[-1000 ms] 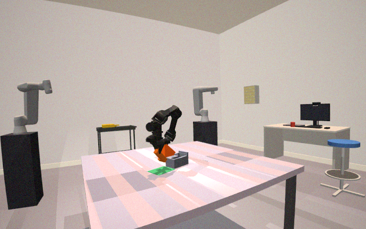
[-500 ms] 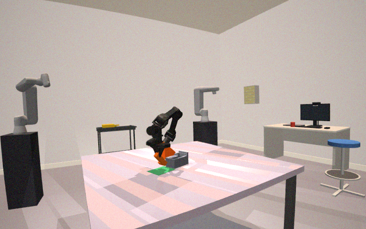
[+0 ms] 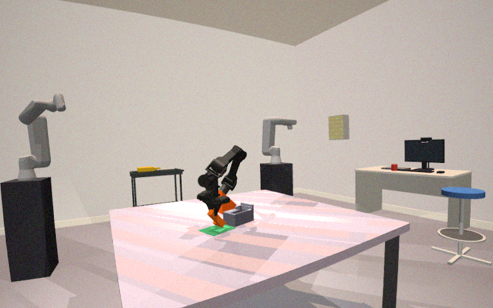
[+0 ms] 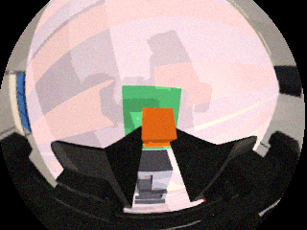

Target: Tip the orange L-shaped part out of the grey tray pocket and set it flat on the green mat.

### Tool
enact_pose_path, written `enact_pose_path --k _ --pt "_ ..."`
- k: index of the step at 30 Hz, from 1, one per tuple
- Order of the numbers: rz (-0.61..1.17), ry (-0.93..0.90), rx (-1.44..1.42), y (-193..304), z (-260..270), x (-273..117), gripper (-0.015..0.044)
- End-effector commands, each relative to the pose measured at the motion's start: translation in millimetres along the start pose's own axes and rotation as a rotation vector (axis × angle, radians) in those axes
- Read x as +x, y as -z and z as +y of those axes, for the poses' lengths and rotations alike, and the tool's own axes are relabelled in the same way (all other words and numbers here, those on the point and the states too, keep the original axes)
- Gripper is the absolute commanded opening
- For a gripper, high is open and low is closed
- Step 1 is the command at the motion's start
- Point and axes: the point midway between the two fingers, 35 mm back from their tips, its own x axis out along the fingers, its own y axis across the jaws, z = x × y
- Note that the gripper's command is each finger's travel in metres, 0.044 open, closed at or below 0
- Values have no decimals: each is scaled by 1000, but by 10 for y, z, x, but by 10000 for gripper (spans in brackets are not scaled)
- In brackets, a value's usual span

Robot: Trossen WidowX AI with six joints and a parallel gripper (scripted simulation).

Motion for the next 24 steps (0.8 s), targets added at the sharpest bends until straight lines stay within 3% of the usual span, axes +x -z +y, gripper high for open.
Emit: enact_pose_path --k 1,16,24 --pt "4 -4 6 6 1 29 0" --pt "1 0 1 3 -5 23 0" --pt "1 0 1 3 -5 23 210"
